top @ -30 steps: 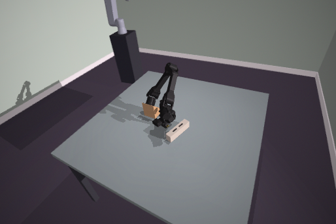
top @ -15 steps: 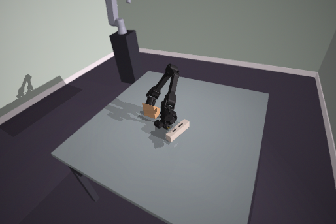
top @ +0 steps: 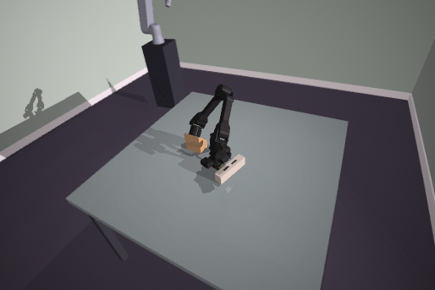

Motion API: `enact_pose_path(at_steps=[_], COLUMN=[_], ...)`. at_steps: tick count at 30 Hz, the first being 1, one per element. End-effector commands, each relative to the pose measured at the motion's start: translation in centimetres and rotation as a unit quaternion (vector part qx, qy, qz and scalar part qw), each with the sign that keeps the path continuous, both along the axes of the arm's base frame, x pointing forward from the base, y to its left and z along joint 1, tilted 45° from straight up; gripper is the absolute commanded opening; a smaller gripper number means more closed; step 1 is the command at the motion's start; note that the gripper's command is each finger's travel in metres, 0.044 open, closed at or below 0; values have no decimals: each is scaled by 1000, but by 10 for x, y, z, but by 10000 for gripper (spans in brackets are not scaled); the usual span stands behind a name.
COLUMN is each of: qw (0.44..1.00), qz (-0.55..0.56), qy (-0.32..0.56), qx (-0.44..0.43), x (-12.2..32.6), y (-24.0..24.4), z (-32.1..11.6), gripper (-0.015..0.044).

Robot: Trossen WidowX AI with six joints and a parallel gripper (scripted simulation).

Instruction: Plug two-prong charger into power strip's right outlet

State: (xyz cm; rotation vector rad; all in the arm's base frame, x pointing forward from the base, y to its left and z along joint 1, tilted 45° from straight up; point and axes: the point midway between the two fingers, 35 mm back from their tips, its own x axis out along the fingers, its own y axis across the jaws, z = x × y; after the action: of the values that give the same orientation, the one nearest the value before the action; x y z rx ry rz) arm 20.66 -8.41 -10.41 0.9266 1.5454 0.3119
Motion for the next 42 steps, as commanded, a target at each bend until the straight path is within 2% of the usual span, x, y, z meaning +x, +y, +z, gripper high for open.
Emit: enact_pose_path(at_steps=[1,42], qw=[1000,1000], qz=[-3,-4], qy=[3,3], qx=[4,4], x=[4,14], y=[-1,-5], z=[-3,-5], gripper=[0,0])
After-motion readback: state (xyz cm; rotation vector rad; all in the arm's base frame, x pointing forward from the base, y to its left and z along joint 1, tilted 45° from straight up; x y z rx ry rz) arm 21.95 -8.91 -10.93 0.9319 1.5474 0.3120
